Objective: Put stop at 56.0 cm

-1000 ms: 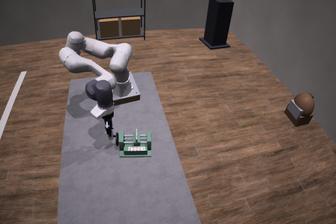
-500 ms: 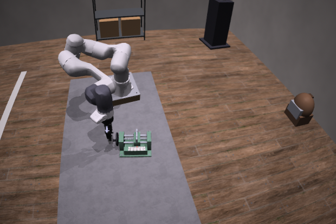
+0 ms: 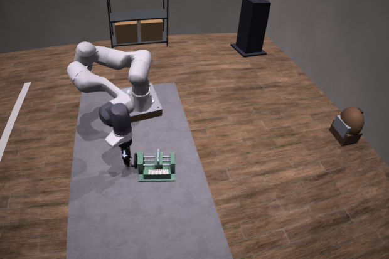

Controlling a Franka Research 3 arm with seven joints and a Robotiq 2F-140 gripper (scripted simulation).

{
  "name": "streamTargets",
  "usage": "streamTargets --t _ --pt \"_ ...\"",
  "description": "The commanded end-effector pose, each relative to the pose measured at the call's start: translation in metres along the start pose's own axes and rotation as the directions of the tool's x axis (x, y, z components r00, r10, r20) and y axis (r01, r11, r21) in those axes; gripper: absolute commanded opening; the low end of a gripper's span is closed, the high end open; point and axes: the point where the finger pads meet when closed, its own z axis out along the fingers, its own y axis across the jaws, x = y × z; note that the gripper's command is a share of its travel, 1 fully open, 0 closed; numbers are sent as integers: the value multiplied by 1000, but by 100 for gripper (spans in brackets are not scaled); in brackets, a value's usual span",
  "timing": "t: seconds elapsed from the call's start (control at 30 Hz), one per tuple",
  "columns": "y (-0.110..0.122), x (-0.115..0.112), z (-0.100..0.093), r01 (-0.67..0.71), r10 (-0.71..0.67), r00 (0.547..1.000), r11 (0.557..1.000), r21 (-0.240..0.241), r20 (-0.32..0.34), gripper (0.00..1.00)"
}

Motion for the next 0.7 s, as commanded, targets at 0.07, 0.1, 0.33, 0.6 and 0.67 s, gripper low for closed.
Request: streamTargets --t 0.07,0.1,0.33,0.6,0.67 --pt "8 -1 13 -4 4 1000 1000 -1 -1 4" --pt "10 -1 14 -4 4 1000 1000 -1 -1 4" --pt "21 -1 20 -4 4 1000 1000 -1 -1 4" --pt "30 -1 21 -4 4 1000 1000 -1 -1 4" --pt "33 -1 20 -4 4 1000 1000 -1 -1 4"
